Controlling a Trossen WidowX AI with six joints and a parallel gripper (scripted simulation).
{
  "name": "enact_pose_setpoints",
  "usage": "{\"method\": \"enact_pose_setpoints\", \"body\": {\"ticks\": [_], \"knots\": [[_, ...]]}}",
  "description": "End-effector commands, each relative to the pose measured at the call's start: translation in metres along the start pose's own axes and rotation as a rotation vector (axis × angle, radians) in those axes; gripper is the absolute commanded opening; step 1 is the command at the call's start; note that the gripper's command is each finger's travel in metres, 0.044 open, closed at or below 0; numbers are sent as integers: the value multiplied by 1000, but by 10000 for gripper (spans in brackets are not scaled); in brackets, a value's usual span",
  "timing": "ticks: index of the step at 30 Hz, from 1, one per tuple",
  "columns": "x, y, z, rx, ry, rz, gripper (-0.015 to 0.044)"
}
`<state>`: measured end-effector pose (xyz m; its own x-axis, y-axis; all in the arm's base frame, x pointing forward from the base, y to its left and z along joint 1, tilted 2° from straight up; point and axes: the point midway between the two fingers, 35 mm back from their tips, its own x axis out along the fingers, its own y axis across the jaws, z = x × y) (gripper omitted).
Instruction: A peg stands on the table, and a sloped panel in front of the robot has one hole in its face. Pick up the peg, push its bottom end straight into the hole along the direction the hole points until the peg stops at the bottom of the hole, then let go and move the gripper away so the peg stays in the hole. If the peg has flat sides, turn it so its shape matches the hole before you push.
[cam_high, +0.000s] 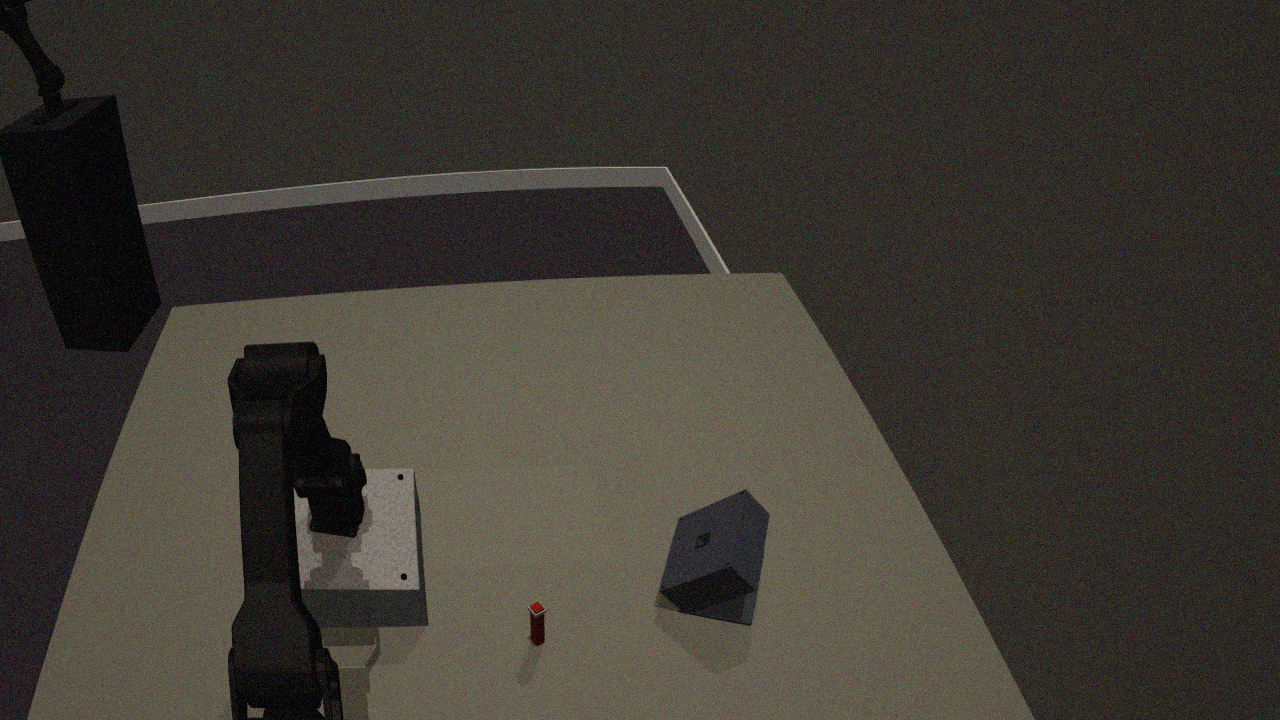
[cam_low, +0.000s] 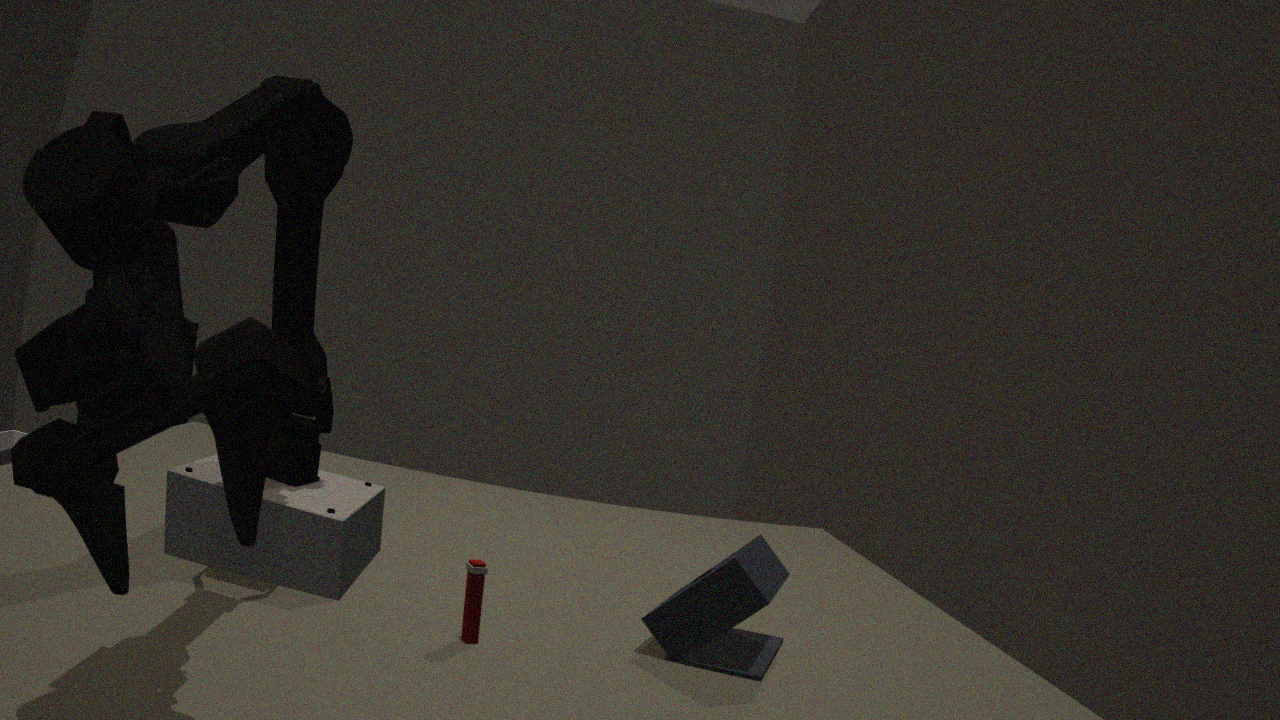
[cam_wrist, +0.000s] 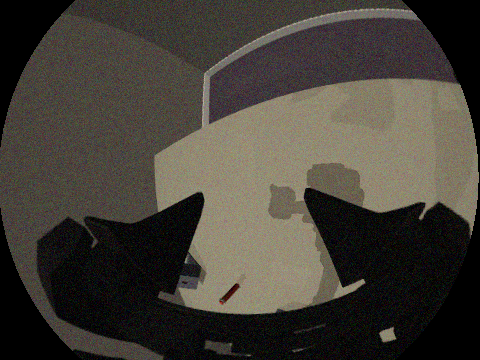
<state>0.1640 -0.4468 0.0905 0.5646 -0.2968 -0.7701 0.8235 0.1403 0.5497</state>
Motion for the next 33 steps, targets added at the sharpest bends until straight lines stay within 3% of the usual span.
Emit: {"method": "enact_pose_setpoints", "body": {"ticks": [1,33], "knots": [[3,13,-14,56,28,-15,440],[25,101,-156,511,227,-247,440]]}}
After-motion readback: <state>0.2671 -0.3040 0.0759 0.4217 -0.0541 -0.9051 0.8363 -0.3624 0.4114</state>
